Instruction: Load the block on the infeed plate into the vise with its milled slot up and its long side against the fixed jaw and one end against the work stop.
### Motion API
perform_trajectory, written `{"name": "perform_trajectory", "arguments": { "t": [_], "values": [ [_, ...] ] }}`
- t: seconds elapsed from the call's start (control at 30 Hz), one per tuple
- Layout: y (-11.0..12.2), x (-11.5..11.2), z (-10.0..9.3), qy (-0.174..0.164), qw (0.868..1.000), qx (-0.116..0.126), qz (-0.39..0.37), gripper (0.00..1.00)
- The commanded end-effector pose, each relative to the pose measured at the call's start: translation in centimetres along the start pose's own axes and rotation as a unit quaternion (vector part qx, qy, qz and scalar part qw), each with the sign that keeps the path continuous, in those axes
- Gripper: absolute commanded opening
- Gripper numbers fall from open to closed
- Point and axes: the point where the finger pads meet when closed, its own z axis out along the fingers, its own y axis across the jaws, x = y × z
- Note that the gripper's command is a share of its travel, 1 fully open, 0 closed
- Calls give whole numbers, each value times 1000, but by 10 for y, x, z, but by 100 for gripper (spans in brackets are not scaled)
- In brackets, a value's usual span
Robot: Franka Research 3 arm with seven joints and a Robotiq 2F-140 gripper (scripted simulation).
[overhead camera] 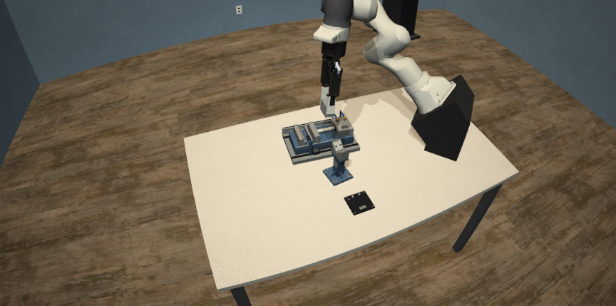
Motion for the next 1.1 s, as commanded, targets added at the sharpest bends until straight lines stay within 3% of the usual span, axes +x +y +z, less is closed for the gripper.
{"name": "perform_trajectory", "arguments": {
  "t": [0.0, 0.37, 0.93, 1.07],
  "values": [
    [4, 0, 1, -3, 996, 3, -87, 0],
    [8, -3, 7, -10, 988, 5, -156, 0],
    [14, -11, 22, -25, 958, 8, -286, 0],
    [15, -15, 28, -30, 943, 8, -331, 0]
  ]
}}
